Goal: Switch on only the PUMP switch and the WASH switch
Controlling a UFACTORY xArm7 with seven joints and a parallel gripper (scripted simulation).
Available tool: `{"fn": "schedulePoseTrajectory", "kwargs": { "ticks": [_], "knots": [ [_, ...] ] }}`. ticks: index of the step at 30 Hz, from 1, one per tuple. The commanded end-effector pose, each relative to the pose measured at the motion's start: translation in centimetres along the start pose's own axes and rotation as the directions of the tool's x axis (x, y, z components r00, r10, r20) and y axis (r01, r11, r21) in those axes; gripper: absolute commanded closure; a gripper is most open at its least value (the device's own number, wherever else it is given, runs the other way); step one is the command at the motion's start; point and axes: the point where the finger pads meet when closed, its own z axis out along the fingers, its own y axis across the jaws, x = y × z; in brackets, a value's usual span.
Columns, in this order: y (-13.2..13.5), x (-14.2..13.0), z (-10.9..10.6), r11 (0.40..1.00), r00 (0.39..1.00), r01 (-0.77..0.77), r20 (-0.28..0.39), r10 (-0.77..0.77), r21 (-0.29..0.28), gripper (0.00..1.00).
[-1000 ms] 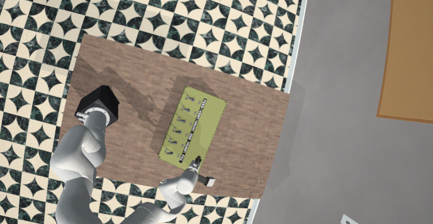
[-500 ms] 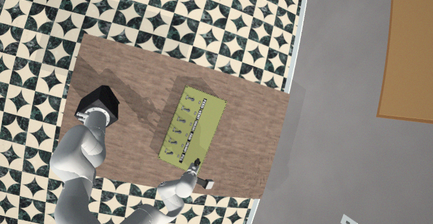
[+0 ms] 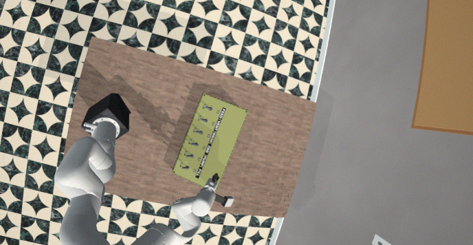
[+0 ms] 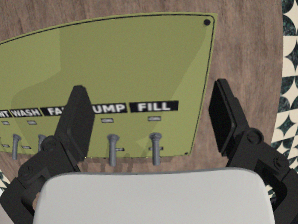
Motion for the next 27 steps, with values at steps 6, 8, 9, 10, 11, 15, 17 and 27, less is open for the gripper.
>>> {"fn": "schedulePoseTrajectory", "kwargs": {
  "ticks": [6, 8, 9, 10, 11, 15, 17, 27],
  "knots": [
    [-0.03, 0.15, -0.07, 1.000, 1.000, 0.000, -0.003, 0.000, 0.001, 0.00],
    [-0.03, 0.15, -0.07, 1.000, 1.000, 0.000, -0.003, 0.000, 0.001, 0.00],
    [-0.03, 0.15, -0.07, 1.000, 1.000, 0.000, -0.003, 0.000, 0.001, 0.00],
    [-0.03, 0.15, -0.07, 1.000, 1.000, 0.000, -0.003, 0.000, 0.001, 0.00],
    [-0.03, 0.15, -0.07, 1.000, 1.000, 0.000, -0.003, 0.000, 0.001, 0.00],
    [-0.03, 0.15, -0.07, 1.000, 1.000, 0.000, -0.003, 0.000, 0.001, 0.00],
    [-0.03, 0.15, -0.07, 1.000, 1.000, 0.000, -0.003, 0.000, 0.001, 0.00],
    [-0.03, 0.15, -0.09, 1.000, 1.000, 0.000, -0.003, 0.000, 0.001, 1.00]
  ]
}}
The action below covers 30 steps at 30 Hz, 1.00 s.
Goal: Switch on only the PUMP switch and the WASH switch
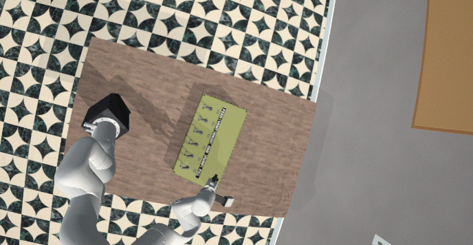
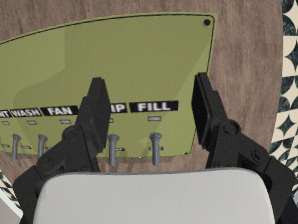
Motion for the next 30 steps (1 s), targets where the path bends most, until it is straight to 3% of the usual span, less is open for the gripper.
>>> {"fn": "schedulePoseTrajectory", "kwargs": {
  "ticks": [1, 7, 23, 30],
  "knots": [
    [0.0, 0.2, -0.1, 1.000, 1.000, 0.000, -0.003, 0.000, 0.001, 1.00],
    [0.0, 0.2, -1.1, 1.000, 1.000, 0.000, -0.003, 0.000, 0.001, 1.00],
    [0.0, 0.1, -6.4, 1.000, 1.000, 0.000, -0.003, 0.000, 0.001, 1.00],
    [0.0, 0.1, -7.1, 1.000, 1.000, 0.000, -0.003, 0.000, 0.001, 1.00]
  ]
}}
